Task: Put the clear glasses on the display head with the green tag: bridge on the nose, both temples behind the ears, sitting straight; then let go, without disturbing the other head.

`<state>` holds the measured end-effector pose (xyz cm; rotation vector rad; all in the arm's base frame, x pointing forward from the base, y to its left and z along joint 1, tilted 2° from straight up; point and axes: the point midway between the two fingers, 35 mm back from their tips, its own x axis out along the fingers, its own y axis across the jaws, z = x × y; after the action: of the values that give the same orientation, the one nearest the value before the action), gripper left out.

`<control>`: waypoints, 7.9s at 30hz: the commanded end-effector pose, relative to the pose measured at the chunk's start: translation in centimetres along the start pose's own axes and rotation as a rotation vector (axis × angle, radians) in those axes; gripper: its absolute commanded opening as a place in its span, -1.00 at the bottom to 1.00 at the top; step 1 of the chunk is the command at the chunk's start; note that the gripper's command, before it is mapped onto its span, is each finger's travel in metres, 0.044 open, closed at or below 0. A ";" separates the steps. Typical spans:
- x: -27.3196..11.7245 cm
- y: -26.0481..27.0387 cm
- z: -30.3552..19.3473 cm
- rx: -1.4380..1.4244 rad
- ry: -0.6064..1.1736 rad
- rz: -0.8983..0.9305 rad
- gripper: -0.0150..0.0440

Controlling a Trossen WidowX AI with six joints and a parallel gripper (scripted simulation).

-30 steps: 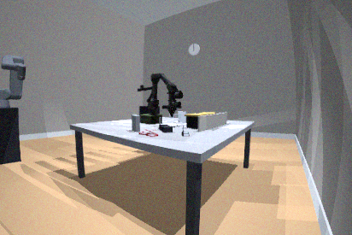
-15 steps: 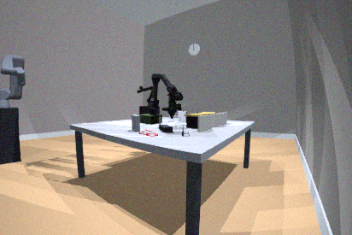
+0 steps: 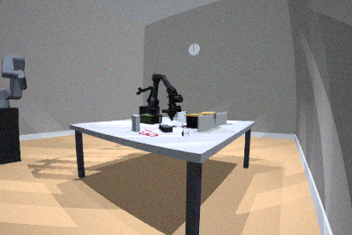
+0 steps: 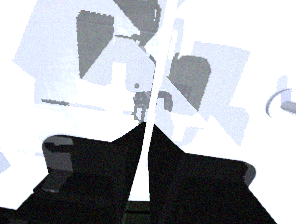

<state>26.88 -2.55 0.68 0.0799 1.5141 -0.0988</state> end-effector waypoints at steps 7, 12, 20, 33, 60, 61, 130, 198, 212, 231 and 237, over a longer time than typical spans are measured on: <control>1.2 -0.1 -0.3 -0.003 0.003 -0.004 -0.49; 1.7 -0.1 -0.4 -0.003 0.003 -0.004 -0.49; 2.5 -0.1 -0.6 -0.003 0.004 -0.004 -0.49; 2.2 0.0 -0.4 0.000 0.001 0.000 -0.13; -3.6 -0.1 -0.5 -0.003 0.003 -0.004 -0.13; -3.6 -0.1 -0.5 -0.003 0.003 -0.004 -0.13; 2.3 0.7 -0.2 -0.021 0.001 0.001 -0.13; -9.2 7.8 -2.2 0.497 -0.170 -0.159 -0.49; -10.4 10.9 -3.8 0.770 -0.336 -0.137 -0.49; -12.5 14.8 -6.6 1.133 -0.551 0.055 -0.49; -13.2 16.0 -7.6 1.245 -0.600 0.155 -0.49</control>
<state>20.90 13.89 12.91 0.9930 0.7064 -0.8537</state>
